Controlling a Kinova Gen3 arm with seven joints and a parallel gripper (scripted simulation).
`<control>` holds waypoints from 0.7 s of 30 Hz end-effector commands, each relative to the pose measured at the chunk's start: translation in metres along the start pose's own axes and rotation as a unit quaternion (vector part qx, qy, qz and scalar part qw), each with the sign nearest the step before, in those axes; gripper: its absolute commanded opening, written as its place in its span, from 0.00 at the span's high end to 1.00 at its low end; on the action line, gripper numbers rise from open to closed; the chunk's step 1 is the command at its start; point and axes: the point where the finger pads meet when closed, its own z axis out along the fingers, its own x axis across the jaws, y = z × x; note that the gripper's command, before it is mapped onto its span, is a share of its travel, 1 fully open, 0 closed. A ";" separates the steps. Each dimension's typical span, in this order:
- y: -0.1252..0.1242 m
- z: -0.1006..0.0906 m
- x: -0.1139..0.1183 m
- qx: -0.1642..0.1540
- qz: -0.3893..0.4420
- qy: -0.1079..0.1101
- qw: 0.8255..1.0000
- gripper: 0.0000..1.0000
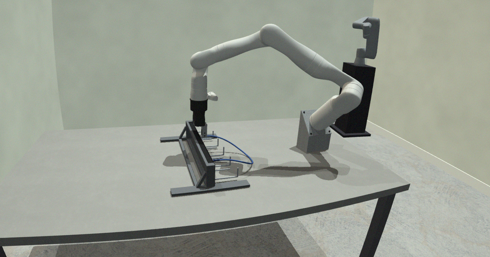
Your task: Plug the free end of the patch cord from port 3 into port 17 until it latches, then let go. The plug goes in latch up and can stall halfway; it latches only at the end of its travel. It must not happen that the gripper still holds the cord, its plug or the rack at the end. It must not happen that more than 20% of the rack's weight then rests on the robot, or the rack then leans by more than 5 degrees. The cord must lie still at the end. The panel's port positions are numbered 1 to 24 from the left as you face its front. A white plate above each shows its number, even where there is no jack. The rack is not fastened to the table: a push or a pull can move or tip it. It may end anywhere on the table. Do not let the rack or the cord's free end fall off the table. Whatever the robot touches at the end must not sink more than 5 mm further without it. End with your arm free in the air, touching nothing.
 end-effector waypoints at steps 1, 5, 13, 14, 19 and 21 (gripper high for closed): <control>0.002 -0.001 -0.003 -0.003 -0.006 -0.003 1.000 1.00; 0.002 -0.001 -0.004 -0.003 -0.005 -0.004 1.000 1.00; 0.002 -0.001 -0.005 -0.003 -0.005 -0.005 1.000 1.00; 0.002 -0.001 -0.005 -0.003 -0.005 -0.005 1.000 1.00; 0.002 -0.001 -0.005 -0.003 -0.005 -0.005 1.000 1.00; 0.002 -0.001 -0.005 -0.003 -0.005 -0.005 1.000 1.00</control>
